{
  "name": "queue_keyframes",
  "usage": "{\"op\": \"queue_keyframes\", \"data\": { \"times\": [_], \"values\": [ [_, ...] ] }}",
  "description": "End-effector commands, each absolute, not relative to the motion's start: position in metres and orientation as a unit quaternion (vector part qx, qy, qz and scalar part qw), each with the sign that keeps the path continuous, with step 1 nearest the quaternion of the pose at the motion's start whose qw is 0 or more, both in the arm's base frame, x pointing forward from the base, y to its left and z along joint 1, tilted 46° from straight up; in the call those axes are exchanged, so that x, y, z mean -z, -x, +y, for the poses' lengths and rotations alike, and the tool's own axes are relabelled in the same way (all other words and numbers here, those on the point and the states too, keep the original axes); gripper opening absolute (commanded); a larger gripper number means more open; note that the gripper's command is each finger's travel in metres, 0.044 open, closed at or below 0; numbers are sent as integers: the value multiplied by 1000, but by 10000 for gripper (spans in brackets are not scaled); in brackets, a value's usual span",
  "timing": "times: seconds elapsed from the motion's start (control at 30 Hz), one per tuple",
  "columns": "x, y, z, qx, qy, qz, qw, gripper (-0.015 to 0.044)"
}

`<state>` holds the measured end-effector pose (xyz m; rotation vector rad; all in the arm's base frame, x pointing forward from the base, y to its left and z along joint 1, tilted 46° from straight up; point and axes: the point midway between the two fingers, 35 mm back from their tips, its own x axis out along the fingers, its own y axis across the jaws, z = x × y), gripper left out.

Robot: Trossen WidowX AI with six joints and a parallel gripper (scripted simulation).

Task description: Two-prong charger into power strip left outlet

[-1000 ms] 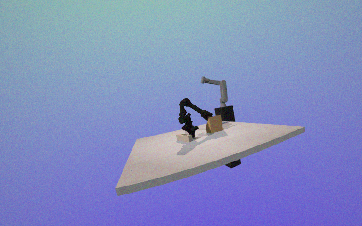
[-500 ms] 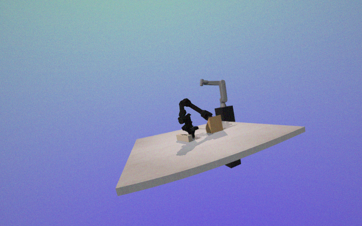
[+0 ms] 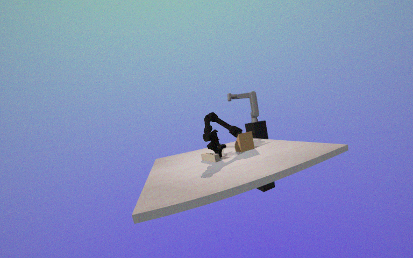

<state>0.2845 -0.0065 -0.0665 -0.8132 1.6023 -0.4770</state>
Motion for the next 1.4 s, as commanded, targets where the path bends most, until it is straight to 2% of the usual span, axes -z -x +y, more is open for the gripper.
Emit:
{"op": "queue_keyframes", "data": {
  "times": [0.0,1.37],
  "values": [
    [66,-286,-6,204,353,690,598,0],
    [67,-293,-5,205,353,690,598,0]
  ]
}}
